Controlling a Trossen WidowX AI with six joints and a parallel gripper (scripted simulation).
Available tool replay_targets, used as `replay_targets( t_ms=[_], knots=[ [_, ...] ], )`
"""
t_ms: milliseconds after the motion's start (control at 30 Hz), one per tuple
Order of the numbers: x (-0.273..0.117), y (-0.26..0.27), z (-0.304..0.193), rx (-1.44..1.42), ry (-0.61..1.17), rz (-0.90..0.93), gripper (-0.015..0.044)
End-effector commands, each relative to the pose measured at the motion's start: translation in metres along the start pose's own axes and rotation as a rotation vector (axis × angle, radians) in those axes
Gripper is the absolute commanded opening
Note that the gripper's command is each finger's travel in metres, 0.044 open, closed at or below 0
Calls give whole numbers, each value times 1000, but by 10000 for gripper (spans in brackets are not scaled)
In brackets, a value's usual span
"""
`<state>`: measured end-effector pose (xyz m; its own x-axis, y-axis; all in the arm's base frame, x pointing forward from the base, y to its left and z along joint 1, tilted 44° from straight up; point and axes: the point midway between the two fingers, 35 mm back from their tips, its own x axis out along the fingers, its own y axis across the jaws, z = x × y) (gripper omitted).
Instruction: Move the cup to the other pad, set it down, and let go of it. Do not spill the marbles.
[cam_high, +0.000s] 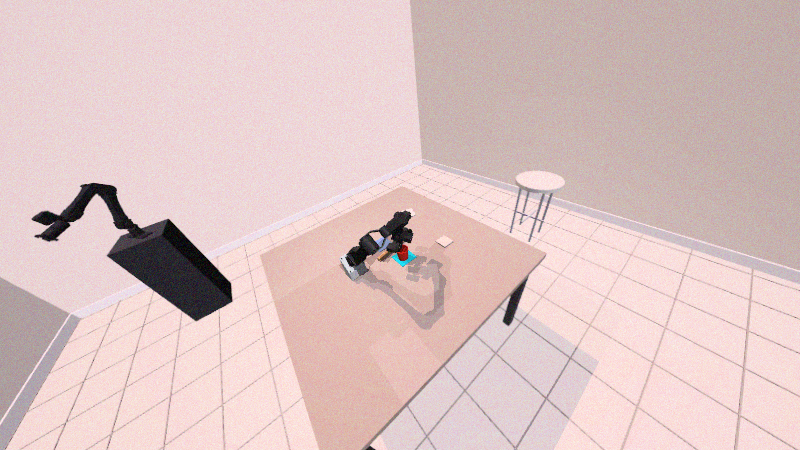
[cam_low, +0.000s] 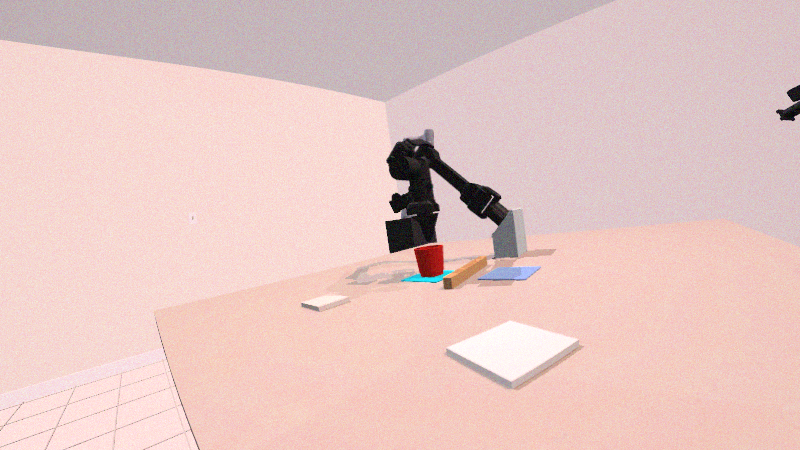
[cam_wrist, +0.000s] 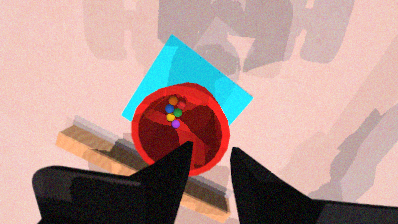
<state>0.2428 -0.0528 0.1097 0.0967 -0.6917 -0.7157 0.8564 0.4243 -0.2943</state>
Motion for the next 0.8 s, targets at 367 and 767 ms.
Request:
replay_targets(
  t_ms=[367,767],
  knots=[
    [-4,0,0,-1,-1,0,364],
    [-40,2,-1,2,4,3,440]
  ],
)
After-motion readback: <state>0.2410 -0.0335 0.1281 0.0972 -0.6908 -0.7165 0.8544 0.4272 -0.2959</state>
